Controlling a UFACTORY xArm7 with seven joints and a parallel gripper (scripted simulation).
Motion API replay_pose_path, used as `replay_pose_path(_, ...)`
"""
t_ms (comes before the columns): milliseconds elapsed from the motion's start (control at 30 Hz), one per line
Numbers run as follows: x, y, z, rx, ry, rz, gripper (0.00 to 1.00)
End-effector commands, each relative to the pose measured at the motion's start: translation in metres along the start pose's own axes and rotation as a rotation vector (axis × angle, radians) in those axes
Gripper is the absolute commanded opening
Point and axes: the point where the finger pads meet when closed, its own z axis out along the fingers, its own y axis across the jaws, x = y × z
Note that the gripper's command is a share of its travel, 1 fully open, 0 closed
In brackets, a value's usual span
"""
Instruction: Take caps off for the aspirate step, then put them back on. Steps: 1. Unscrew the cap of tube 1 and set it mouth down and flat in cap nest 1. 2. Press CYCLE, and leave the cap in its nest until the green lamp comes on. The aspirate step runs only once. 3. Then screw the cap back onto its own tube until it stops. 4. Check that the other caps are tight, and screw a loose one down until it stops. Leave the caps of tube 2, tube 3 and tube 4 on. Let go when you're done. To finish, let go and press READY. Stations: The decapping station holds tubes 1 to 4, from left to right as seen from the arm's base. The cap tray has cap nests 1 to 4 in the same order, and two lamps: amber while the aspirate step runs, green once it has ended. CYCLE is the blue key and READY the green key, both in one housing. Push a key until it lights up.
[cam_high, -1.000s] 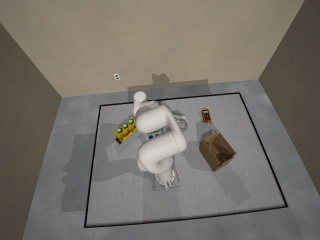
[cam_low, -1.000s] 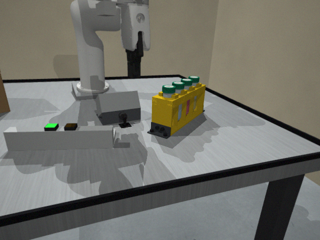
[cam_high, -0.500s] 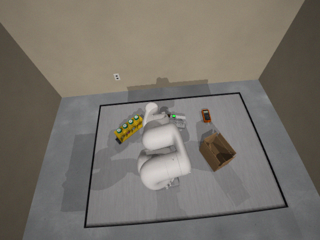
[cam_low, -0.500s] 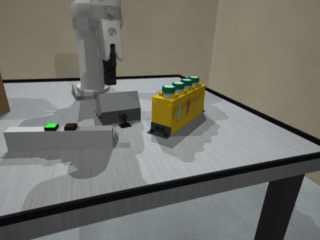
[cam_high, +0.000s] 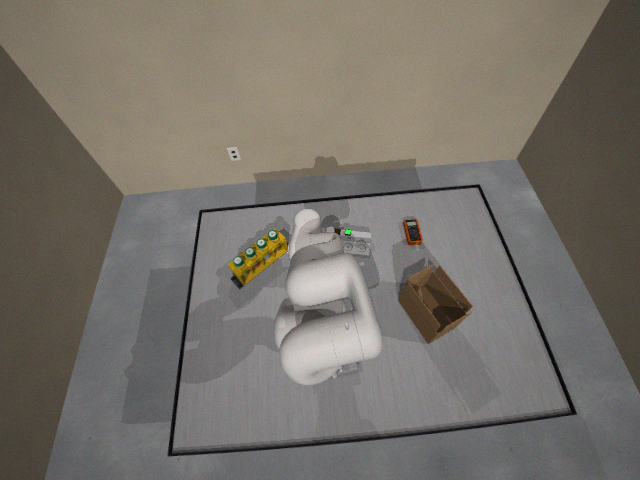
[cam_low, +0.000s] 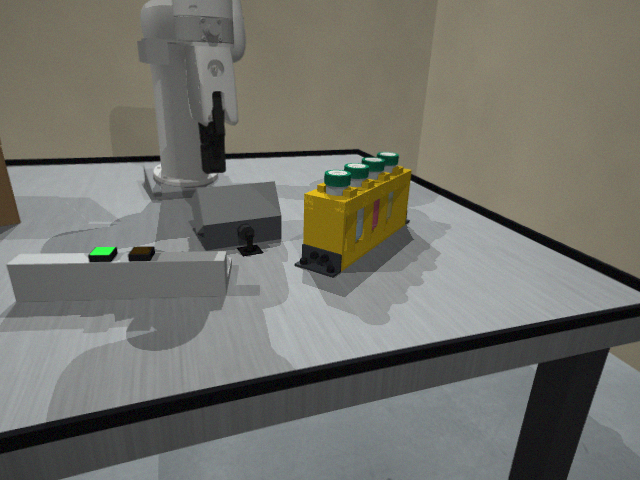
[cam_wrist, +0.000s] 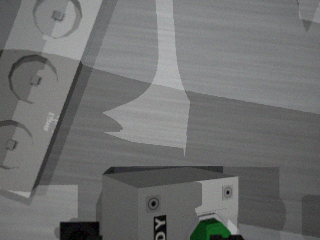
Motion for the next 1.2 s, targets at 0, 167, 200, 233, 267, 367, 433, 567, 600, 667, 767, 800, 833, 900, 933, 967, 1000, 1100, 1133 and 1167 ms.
replay_pose_path(0, 0.0, -0.0011, 0.0124, 0.002, 0.0, 0.0, 0.0)
replay_pose_path(167, 0.0, -0.0011, 0.0124, 0.002, 0.0, 0.0, 0.0)
replay_pose_path(200, 0.0, -0.0011, 0.0124, 0.002, 0.0, 0.0, 0.0)
replay_pose_path(233, 0.0, -0.0011, 0.0124, 0.002, 0.0, 0.0, 0.0)
replay_pose_path(267, 0.0, -0.0011, 0.0124, 0.002, 0.0, 0.0, 0.0)
replay_pose_path(367, 0.0, -0.0011, 0.0124, 0.002, 0.0, 0.0, 0.0)
replay_pose_path(433, 0.0, -0.0011, 0.0124, 0.002, 0.0, 0.0, 0.0)
replay_pose_path(567, 0.0, -0.0011, 0.0124, 0.002, 0.0, 0.0, 0.0)
replay_pose_path(600, 0.0, -0.0011, 0.0127, 0.002, 0.0, 0.0, 0.0)
replay_pose_path(667, 0.0, -0.0011, 0.0134, 0.002, 0.0, 0.0, 0.0)
replay_pose_path(767, 0.0, -0.0011, 0.0144, 0.002, 0.0, 0.0, 0.0)
replay_pose_path(800, 0.0, -0.0011, 0.0148, 0.002, 0.0, 0.0, 0.0)
replay_pose_path(833, 0.0, -0.0011, 0.0151, 0.002, 0.0, 0.0, 0.0)
replay_pose_path(900, 0.0, -0.0011, 0.0154, 0.002, 0.0, 0.0, 0.0)
replay_pose_path(933, 0.0, -0.0011, 0.0154, 0.002, 0.0, 0.0, 0.0)
replay_pose_path(967, 0.0, -0.0011, 0.0158, 0.002, 0.0, 0.0, 0.0)
replay_pose_path(1000, 0.0, -0.0011, 0.0161, 0.002, 0.0, 0.0, 0.0)
replay_pose_path(1100, 0.0, -0.0011, 0.0171, 0.002, 0.0, 0.0, 0.0)
replay_pose_path(1133, 0.0, -0.0011, 0.0174, 0.002, 0.0, 0.0, 0.0)
replay_pose_path(1167, 0.0, -0.0011, 0.0178, 0.002, 0.0, 0.0, 0.0)
